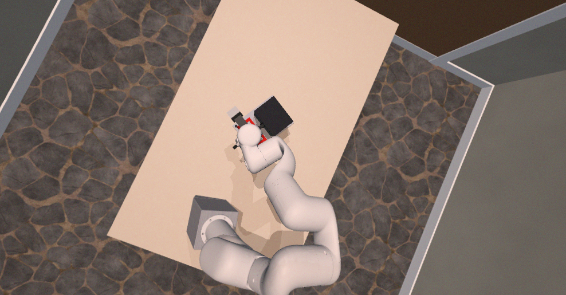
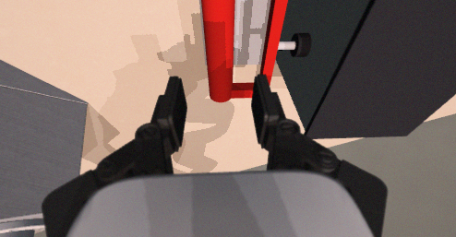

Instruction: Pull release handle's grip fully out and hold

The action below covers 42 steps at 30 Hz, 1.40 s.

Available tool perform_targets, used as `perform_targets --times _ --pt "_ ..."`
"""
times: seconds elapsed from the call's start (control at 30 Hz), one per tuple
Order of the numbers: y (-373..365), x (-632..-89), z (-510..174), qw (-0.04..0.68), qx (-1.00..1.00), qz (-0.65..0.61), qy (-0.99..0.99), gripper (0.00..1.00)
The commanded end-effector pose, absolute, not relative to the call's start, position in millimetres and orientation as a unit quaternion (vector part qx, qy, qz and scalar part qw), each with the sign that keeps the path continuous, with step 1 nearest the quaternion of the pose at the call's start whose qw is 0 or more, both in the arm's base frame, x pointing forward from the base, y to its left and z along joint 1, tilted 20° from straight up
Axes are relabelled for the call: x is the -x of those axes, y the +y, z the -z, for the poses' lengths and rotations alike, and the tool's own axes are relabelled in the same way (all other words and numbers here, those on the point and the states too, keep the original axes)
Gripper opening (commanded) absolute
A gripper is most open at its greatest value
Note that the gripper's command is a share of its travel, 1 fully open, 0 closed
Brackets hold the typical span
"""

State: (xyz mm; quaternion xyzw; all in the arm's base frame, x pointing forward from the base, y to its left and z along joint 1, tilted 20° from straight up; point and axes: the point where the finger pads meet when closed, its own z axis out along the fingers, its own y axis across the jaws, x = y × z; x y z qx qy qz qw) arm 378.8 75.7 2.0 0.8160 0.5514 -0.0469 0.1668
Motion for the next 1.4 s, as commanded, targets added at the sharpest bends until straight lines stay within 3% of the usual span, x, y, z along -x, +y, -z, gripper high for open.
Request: perform_targets --times 0.0,1.37 --pt "75.3 -380.5 1.4 0.167 -0.816 0.045 0.552 0.56" --pt "63.5 -384.9 36.0 0.167 -0.816 0.045 0.552 0.56"
